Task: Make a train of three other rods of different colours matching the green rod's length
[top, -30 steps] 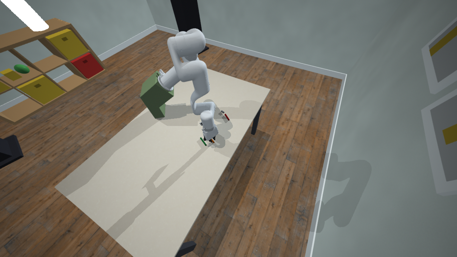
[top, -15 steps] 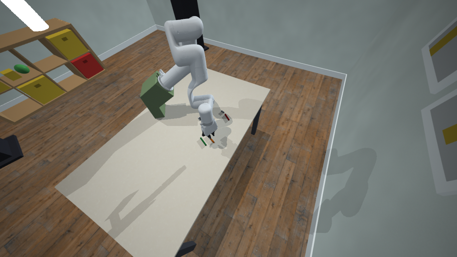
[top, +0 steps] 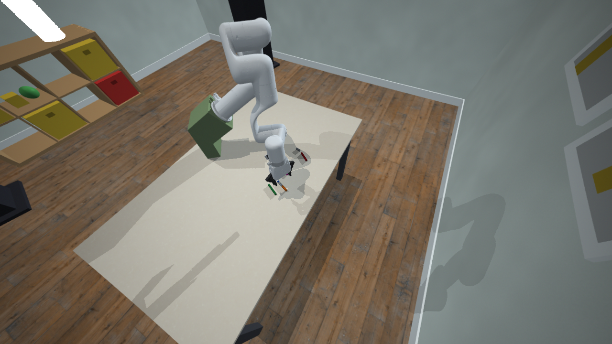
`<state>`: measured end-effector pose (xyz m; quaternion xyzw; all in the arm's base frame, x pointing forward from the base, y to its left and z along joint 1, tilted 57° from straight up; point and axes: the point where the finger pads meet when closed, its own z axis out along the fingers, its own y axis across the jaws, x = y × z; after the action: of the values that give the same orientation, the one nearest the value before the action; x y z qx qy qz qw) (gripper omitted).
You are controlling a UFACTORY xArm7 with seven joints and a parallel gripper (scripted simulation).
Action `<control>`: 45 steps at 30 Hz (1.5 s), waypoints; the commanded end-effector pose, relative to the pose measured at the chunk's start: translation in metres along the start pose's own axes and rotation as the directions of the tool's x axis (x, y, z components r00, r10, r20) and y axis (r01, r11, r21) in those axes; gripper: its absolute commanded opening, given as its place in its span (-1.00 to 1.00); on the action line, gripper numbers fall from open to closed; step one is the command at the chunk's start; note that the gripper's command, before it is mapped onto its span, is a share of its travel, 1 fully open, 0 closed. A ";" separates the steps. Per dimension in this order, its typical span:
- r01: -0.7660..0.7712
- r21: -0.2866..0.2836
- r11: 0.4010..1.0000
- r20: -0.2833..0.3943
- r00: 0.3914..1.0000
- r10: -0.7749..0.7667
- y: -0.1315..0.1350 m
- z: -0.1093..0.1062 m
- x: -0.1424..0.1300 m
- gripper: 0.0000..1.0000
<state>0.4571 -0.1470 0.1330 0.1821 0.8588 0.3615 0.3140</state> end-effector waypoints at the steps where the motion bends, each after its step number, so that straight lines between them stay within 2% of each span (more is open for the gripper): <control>1: -0.001 0.002 1.000 0.003 1.000 0.001 -0.001 -0.001 -0.001 1.00; 18: -0.001 0.002 1.000 0.003 1.000 0.001 -0.001 -0.006 -0.001 1.00; 37: -0.001 0.002 1.000 0.003 1.000 0.001 -0.001 -0.080 -0.001 1.00; 45: -0.001 0.002 1.000 0.003 1.000 0.001 -0.001 -0.088 -0.001 1.00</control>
<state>0.4004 -0.1905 0.1785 0.1827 0.8588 0.3610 0.3142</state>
